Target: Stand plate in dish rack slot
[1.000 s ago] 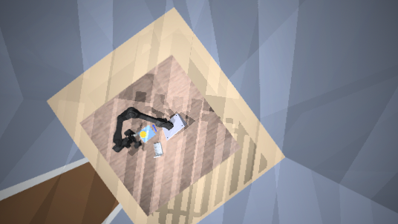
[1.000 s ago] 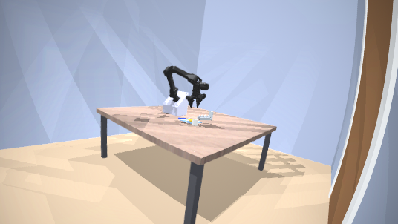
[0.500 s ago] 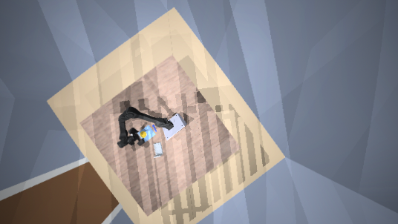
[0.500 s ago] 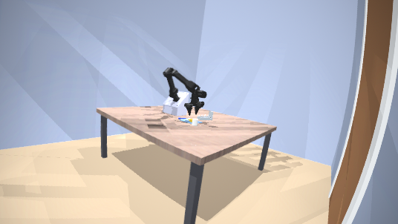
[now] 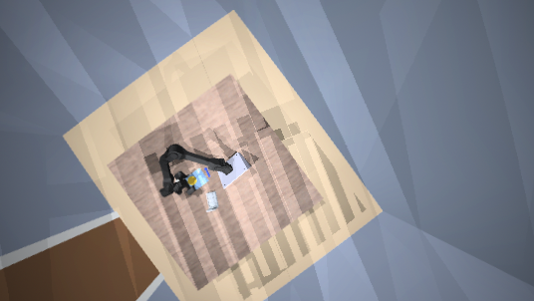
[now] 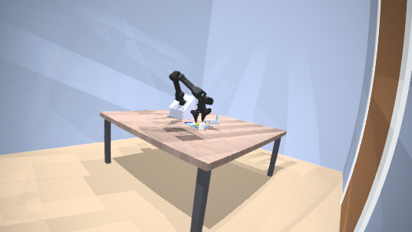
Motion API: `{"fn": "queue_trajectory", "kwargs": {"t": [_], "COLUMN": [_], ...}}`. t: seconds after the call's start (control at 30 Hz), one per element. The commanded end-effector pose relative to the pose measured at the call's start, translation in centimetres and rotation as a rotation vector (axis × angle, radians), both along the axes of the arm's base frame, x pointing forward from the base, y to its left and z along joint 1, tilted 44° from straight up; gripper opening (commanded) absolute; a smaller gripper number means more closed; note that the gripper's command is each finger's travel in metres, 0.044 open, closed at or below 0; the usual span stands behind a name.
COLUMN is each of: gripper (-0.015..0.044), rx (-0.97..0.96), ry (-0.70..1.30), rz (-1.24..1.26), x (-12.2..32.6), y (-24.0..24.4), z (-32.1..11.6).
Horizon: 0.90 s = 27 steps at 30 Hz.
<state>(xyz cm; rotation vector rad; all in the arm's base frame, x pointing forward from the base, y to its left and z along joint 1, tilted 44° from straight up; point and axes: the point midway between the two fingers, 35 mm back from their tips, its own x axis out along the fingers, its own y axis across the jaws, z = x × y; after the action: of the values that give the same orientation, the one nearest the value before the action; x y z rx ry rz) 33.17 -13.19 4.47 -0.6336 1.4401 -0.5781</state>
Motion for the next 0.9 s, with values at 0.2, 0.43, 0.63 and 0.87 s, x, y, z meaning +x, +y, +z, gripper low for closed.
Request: {"fn": "queue_trajectory", "kwargs": {"t": [0.2, 0.43, 0.63, 0.87], "gripper": [0.0400, 0.0400, 0.0393, 0.0373], "rx": [0.002, 0.001, 0.001, 0.001], "ry": [0.007, 0.007, 0.007, 0.007], "rz": [0.002, 0.002, 0.002, 0.002], "x": [0.0, 0.0, 0.1, 0.1], "y": [-1.1, -1.9, -1.9, -1.9], "z": [-1.4, -2.2, -2.2, -2.2]}}
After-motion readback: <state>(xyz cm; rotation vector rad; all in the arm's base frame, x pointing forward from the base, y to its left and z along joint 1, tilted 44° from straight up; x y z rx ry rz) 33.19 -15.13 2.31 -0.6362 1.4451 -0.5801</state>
